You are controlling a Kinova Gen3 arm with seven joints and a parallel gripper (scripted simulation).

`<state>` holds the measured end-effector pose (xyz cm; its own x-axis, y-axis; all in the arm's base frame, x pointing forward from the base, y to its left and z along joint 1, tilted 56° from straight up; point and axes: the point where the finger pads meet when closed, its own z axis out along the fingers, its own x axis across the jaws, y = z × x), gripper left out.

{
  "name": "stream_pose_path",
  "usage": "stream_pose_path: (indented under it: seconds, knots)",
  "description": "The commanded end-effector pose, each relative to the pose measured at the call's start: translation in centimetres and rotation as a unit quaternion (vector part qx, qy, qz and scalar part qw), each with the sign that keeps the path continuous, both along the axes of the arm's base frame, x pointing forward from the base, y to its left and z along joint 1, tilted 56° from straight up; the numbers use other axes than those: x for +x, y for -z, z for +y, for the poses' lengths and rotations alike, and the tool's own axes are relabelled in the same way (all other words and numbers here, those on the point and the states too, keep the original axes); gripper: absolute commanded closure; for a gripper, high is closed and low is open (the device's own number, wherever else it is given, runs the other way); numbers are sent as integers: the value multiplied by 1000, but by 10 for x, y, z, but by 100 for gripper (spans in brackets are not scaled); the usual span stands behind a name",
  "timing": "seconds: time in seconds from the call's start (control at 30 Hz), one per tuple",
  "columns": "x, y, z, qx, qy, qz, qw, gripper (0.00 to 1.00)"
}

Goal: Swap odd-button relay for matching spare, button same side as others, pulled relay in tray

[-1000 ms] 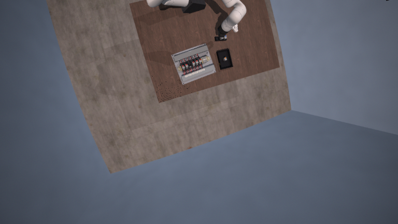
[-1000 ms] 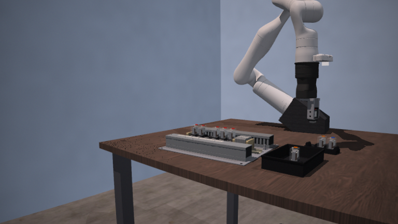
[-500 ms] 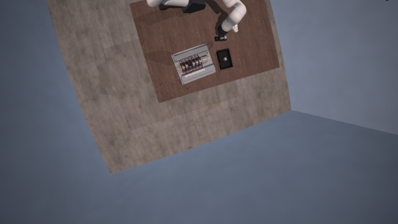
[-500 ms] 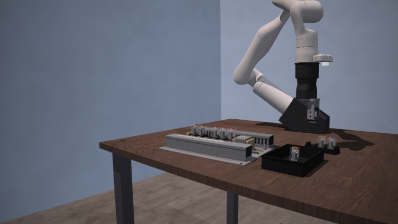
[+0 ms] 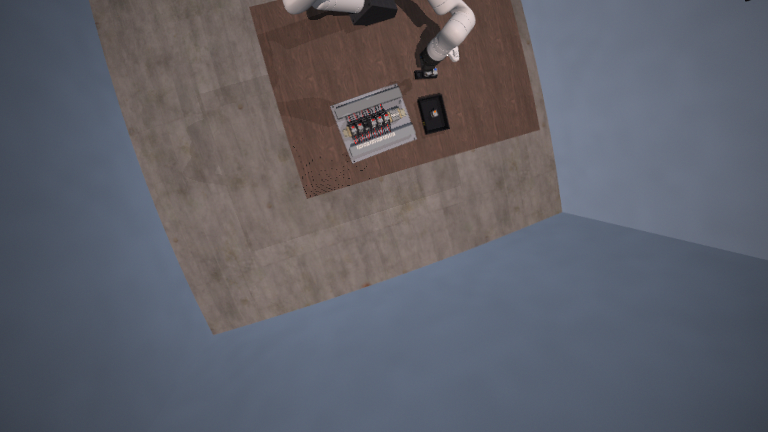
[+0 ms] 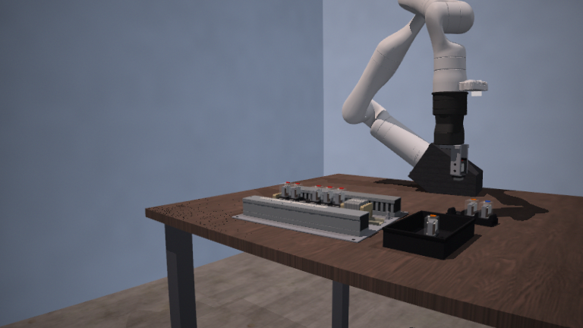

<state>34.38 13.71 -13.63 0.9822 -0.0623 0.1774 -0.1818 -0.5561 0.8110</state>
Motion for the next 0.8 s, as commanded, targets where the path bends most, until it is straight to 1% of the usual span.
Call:
stream_pose_path:
  seconds: [0.0,0.33,0.4,0.43,0.77]
  knots:
    - [1,0,1,0,-17,22,1000,100]
    - [1,0,1,-3,-57,81,995,100]
    - [1,0,1,-3,-57,81,995,100]
    - [-2,-1,-1,-6,-47,73,996,100]
    - [1,0,2,-3,-54,79,995,100]
